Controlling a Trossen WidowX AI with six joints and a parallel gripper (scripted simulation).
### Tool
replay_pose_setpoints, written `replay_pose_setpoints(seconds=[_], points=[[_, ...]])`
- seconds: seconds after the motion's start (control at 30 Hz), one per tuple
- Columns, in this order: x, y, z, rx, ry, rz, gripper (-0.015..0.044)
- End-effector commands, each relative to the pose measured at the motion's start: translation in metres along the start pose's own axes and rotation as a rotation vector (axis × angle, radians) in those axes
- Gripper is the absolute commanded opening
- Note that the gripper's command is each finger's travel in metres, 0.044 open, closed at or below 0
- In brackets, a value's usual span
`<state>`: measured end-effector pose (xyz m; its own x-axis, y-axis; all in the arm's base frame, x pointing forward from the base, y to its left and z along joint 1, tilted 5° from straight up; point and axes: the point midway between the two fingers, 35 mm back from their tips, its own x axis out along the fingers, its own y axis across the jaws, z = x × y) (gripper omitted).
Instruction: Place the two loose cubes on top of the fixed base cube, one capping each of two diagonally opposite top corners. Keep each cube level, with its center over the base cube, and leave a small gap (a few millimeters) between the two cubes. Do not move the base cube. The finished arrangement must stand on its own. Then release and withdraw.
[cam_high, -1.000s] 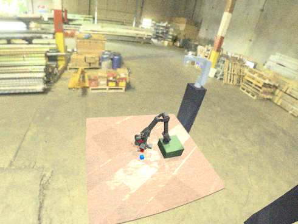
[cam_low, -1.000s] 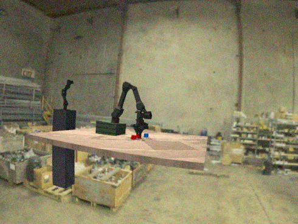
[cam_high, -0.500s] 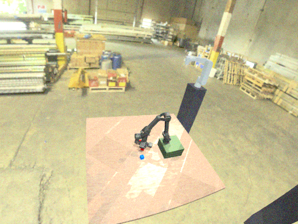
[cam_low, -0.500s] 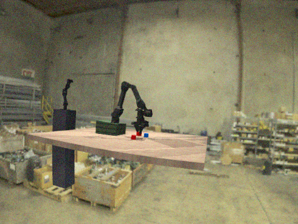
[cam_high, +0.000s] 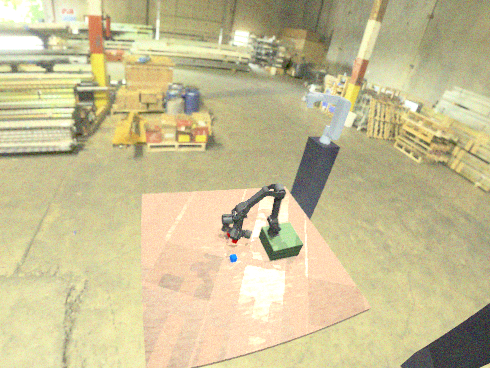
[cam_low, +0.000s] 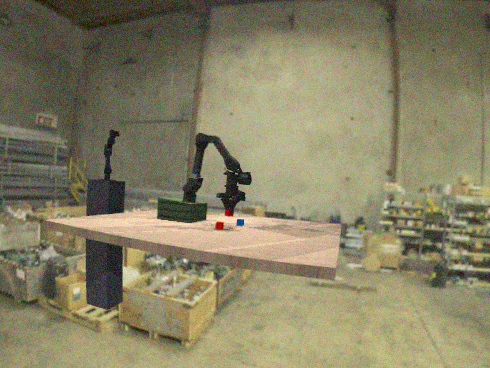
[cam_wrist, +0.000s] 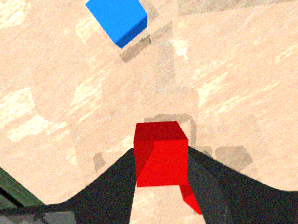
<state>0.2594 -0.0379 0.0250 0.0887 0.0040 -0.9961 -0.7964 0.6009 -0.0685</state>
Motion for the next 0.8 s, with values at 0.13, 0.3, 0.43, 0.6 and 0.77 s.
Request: replay_pose_setpoints(seconds=[0.13,0.3,0.43,0.6,0.77], points=[[-0.023,-0.001,-0.001,-0.002,-0.001,-0.01,0.0105],[-0.034,0.001,-0.001,-0.014,-0.004,-0.01,0.0105],[-0.046,0.002,-0.002,-0.029,-0.008,-0.01,0.0105],[-0.05,0.003,-0.001,-0.034,-0.01,-0.011,0.0105],[-0.044,0.004,0.01,-0.01,-0.011,-0.01,0.0105]])
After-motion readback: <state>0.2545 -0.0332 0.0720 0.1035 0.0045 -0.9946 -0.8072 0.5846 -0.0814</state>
